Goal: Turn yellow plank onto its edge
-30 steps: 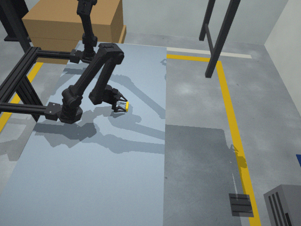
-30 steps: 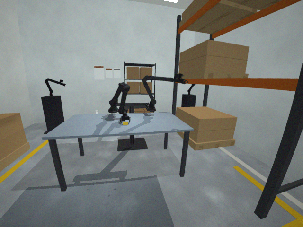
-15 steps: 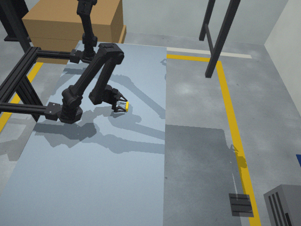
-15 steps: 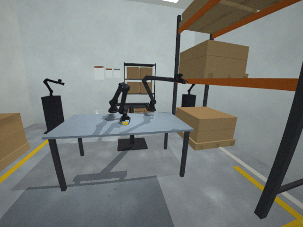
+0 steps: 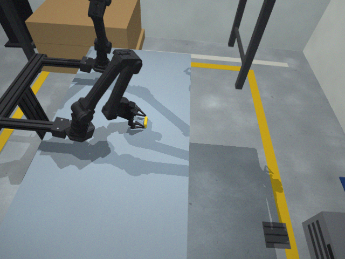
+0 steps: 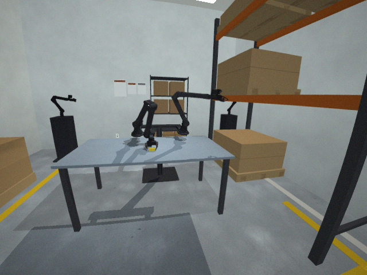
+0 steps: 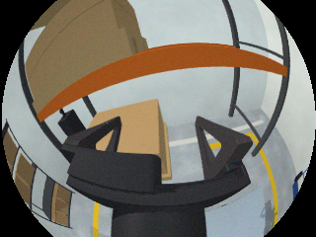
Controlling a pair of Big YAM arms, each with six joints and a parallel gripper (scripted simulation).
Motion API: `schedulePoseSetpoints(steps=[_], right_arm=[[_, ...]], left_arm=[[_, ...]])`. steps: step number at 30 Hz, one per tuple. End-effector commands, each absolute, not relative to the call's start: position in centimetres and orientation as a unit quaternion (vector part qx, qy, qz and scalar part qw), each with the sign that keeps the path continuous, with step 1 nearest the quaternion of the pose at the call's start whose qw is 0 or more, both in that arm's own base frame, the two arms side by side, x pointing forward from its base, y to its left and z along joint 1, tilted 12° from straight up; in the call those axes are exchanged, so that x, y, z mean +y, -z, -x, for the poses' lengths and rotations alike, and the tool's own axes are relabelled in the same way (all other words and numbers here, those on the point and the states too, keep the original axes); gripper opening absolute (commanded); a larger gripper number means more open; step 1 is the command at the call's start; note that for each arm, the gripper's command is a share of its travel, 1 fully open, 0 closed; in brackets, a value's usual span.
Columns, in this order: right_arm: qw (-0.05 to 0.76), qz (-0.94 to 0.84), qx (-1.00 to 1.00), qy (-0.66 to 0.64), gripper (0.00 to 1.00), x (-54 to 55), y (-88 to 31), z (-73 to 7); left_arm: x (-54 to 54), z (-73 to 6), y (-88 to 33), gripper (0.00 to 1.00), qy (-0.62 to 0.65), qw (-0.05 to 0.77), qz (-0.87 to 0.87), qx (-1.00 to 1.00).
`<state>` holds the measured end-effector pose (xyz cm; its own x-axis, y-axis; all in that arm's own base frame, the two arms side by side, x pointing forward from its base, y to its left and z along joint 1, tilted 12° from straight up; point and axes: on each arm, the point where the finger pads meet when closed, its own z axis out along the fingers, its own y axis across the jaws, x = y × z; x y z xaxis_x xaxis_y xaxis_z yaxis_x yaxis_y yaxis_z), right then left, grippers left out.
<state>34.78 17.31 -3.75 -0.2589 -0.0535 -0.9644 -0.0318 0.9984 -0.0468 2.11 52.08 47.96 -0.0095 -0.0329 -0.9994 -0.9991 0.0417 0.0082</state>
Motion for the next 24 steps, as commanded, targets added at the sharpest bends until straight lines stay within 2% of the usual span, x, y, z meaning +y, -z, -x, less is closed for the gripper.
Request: schedulePoseSetpoints(steps=[1, 24], right_arm=[[0.614, 0.015, 0.789, 0.002, 1.0, 17.06, 3.38, -34.99], [0.615, 0.019, 0.788, 0.0, 1.0, 17.18, 2.85, -34.61]], left_arm=[[52.98, -1.35, -52.08, 1.0, -0.503, 0.516, 0.484, 0.496], [52.98, -1.35, -52.08, 1.0, -0.503, 0.516, 0.484, 0.496]])
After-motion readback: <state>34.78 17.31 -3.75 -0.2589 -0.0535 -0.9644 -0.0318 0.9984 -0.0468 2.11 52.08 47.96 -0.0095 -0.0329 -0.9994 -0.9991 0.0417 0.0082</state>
